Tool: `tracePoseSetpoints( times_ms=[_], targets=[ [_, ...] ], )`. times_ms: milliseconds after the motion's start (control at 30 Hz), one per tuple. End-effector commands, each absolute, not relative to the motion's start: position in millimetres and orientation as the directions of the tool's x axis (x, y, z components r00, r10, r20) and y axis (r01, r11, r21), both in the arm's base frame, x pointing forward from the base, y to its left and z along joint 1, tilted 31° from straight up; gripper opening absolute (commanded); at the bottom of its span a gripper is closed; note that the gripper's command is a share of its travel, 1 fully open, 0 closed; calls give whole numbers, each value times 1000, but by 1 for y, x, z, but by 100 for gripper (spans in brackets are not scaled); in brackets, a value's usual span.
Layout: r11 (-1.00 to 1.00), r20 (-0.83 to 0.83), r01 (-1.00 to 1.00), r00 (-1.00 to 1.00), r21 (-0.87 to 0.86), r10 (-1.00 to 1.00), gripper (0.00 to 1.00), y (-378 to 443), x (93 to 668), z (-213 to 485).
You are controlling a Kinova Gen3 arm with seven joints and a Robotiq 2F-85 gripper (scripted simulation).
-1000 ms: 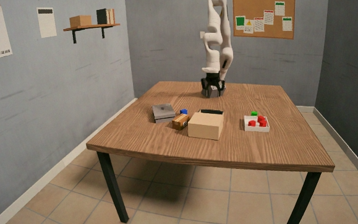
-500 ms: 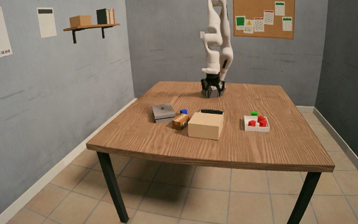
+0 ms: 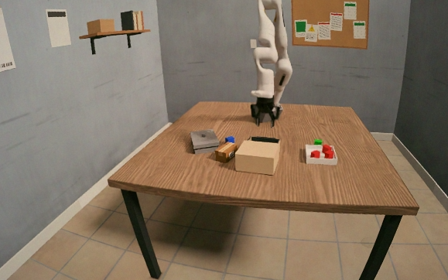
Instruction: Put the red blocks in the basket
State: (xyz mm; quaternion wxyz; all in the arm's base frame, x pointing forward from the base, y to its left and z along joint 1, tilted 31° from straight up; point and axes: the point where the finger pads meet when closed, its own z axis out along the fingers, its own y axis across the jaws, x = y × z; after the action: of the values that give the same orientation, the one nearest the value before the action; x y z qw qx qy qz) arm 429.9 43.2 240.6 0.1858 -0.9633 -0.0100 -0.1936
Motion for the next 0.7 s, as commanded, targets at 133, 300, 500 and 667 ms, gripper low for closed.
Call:
tracePoseSetpoints(
  times_ms=[133,300,500,667],
  targets=[
    [-928,374,102,926,-358,-43,70,59,438,218],
    [-928,374,102,926,-358,-43,70,65,443,203],
    [-928,374,102,926,-358,-43,70,69,448,193],
    [-928,374,102,926,-358,-43,70,73,452,183]
  ],
)
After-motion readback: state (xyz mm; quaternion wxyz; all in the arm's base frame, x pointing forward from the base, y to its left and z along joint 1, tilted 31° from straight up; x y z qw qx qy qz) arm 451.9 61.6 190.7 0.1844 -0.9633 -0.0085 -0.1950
